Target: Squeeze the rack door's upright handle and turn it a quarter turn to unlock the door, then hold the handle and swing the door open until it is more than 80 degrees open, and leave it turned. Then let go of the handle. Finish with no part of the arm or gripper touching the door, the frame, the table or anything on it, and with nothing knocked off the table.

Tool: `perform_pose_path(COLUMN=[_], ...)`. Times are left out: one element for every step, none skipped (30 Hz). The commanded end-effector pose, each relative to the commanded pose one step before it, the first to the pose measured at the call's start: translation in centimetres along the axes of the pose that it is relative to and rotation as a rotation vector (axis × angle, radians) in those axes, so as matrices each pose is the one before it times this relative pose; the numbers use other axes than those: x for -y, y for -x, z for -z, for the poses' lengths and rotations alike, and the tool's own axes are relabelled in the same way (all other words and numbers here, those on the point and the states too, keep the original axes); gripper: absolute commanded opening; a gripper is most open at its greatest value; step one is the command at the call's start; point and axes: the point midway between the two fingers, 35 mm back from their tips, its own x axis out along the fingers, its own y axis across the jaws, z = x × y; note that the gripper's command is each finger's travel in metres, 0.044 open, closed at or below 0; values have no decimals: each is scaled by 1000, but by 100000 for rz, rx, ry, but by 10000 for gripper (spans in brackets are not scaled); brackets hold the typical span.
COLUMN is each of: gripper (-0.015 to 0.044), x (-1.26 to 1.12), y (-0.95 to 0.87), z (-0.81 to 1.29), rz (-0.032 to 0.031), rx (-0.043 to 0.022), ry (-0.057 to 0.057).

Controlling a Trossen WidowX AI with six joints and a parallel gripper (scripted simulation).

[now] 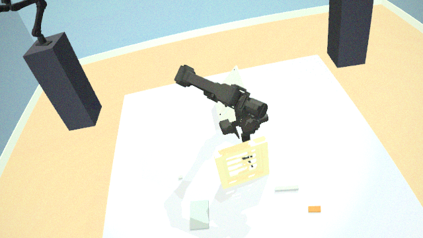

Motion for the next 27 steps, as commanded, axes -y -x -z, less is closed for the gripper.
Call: perform_pose_path(gripper=[283, 283, 283, 283, 283, 283, 283, 283, 283, 283, 283, 283, 283, 283, 283, 283, 283, 283, 257, 231, 205, 178, 152, 126, 100, 93, 86], x=[31, 1, 1, 2, 2, 2, 3, 3, 3, 4, 4, 4, 5, 5, 5, 5, 3, 1, 0, 0, 0, 0, 0, 0, 0, 0, 0], y=[-797, -163, -163, -163, -163, -162, -162, -162, -162, -162, -162, -161, -161, -161, -161, -130, -78, -26, 0, 0, 0, 0, 0, 0, 0, 0, 0], z=[129, 2, 3, 4, 5, 6, 7, 8, 9, 11, 12, 13, 14, 15, 16, 13, 8, 3, 0, 0, 0, 0, 0, 0, 0, 0, 0], rz=[504, 4, 5, 6, 7, 7, 8, 9, 10, 11, 12, 12, 13, 14, 15, 13, 8, 3, 0, 0, 0, 0, 0, 0, 0, 0, 0], rx=[-179, 18, 18, 17, 17, 17, 16, 16, 16, 15, 15, 15, 15, 14, 14, 11, 6, 2, 0, 0, 0, 0, 0, 0, 0, 0, 0], ry=[731, -35, -36, -36, -36, -36, -36, -36, -36, -37, -37, -37, -37, -37, -37, -30, -18, -6, 0, 0, 0, 0, 0, 0, 0, 0, 0])
